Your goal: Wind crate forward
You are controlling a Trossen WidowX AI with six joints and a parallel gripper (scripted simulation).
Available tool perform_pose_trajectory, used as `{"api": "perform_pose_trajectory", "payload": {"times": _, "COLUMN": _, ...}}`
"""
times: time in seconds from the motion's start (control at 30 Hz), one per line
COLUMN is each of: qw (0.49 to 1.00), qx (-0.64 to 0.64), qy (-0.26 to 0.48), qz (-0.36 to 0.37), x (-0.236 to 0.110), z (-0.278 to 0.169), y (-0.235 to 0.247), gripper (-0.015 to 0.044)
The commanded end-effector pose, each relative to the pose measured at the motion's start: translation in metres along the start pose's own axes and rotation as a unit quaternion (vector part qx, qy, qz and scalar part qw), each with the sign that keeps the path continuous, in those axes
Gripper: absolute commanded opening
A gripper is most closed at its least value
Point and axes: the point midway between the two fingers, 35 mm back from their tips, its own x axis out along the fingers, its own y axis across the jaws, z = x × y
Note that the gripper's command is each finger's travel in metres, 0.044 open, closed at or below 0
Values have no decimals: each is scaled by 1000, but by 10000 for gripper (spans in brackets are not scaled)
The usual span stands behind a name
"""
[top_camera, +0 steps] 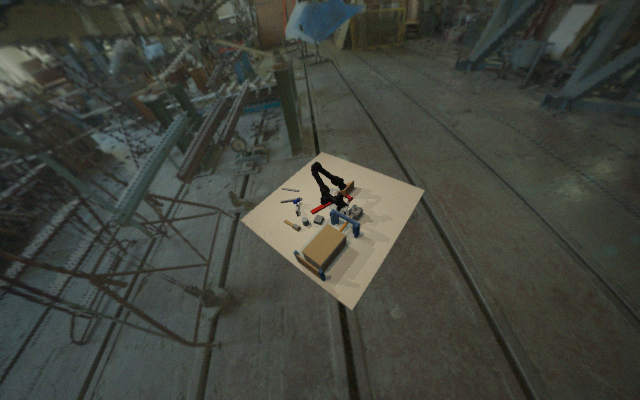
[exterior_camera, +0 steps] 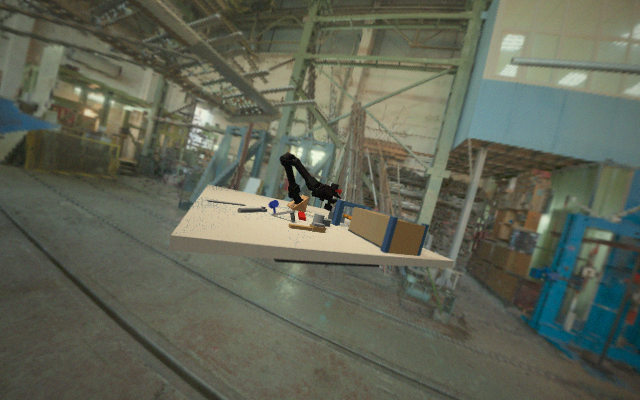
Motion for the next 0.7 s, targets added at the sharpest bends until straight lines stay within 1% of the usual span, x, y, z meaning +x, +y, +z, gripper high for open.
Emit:
{"api": "perform_pose_trajectory", "payload": {"times": 0.0, "qw": 1000, "qx": -4, "qy": -6, "qz": 1, "x": 11, "z": 15, "y": -6, "gripper": 0}}
{"api": "perform_pose_trajectory", "payload": {"times": 0.33, "qw": 1000, "qx": -4, "qy": -6, "qz": 2, "x": 36, "z": 60, "y": -15, "gripper": 0}}
{"api": "perform_pose_trajectory", "payload": {"times": 0.67, "qw": 1000, "qx": -1, "qy": -7, "qz": -9, "x": 46, "z": 104, "y": -22, "gripper": 0}}
